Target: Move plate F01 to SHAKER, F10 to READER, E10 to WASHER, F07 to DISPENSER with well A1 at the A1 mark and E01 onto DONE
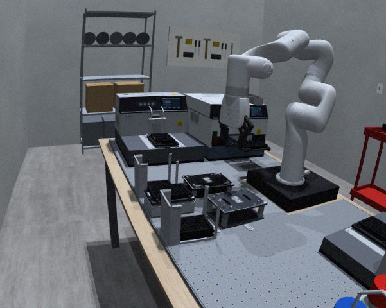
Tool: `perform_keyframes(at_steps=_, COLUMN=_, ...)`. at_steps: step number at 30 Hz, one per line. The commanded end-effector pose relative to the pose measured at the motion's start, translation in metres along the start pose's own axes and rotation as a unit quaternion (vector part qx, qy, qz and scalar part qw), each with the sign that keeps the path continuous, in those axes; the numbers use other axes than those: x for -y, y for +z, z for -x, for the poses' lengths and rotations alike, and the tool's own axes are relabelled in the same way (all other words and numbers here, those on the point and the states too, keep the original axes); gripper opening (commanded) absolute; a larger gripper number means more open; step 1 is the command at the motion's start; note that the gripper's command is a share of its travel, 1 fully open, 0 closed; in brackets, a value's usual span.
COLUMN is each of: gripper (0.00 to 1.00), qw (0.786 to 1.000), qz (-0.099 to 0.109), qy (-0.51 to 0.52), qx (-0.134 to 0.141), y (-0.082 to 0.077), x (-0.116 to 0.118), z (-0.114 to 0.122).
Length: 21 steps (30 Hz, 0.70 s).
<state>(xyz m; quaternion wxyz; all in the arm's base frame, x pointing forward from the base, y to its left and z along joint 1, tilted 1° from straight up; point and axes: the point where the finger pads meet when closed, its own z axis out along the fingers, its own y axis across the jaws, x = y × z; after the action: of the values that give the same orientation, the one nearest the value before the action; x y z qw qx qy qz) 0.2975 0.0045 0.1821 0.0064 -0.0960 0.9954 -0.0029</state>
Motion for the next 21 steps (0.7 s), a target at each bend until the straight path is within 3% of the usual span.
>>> perform_keyframes(at_steps=1, gripper=1.0, qw=0.998, qz=0.0, qy=-0.063, qx=0.002, y=-0.0014, x=0.0002, z=0.0012)
perform_keyframes(at_steps=9, gripper=1.0, qw=0.975, qz=0.0, qy=-0.221, qx=0.002, y=-0.0014, x=0.0002, z=0.0012)
perform_keyframes(at_steps=15, gripper=1.0, qw=0.963, qz=0.0, qy=-0.269, qx=0.002, y=-0.0014, x=0.0002, z=0.0012)
perform_keyframes(at_steps=21, gripper=1.0, qw=0.924, qz=-0.001, qy=-0.383, qx=0.002, y=-0.0014, x=0.0002, z=0.0012)
